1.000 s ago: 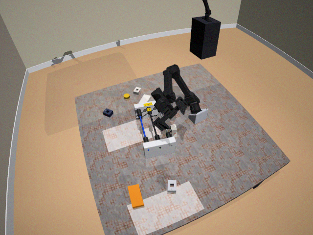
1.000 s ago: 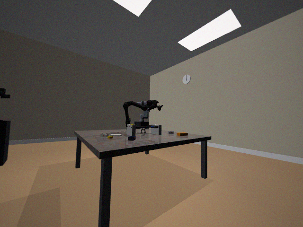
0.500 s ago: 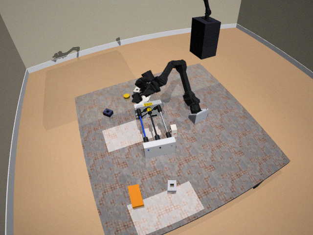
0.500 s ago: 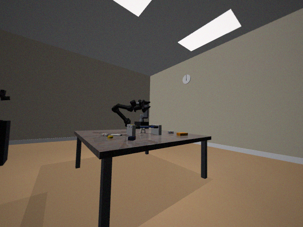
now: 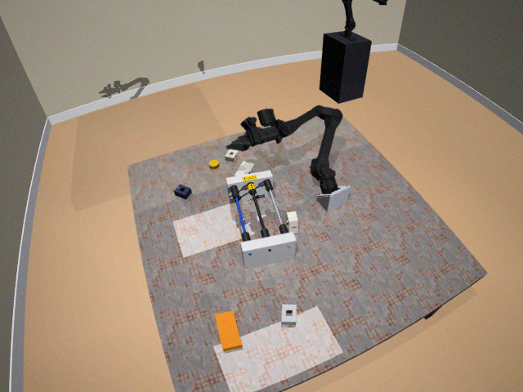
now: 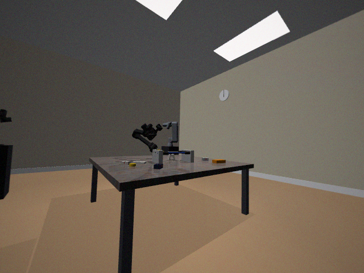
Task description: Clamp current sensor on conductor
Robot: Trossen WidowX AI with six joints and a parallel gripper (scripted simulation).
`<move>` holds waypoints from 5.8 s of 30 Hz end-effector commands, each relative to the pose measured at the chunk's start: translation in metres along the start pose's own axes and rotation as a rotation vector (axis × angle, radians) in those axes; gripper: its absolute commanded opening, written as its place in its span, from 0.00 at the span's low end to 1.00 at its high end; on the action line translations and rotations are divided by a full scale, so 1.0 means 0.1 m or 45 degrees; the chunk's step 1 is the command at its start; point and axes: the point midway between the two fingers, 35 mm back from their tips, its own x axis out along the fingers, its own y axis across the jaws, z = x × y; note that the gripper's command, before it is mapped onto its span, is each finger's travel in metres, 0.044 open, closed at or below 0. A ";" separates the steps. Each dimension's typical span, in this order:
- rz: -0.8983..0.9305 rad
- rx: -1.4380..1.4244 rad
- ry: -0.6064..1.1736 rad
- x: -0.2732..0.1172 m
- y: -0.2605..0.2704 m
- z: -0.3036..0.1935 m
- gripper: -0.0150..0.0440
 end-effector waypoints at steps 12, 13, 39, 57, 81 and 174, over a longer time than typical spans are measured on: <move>-0.346 0.204 0.613 0.03 -0.09 -0.86 1.00; -0.416 0.208 0.706 -0.01 -0.09 -0.97 1.00; -1.153 -0.459 1.152 -0.64 -0.21 -0.99 1.00; -1.153 -0.459 1.152 -0.64 -0.21 -0.99 1.00; -1.084 -0.435 1.755 -1.23 0.93 -2.88 1.00; -1.012 -0.508 1.787 -1.17 1.31 -2.48 0.25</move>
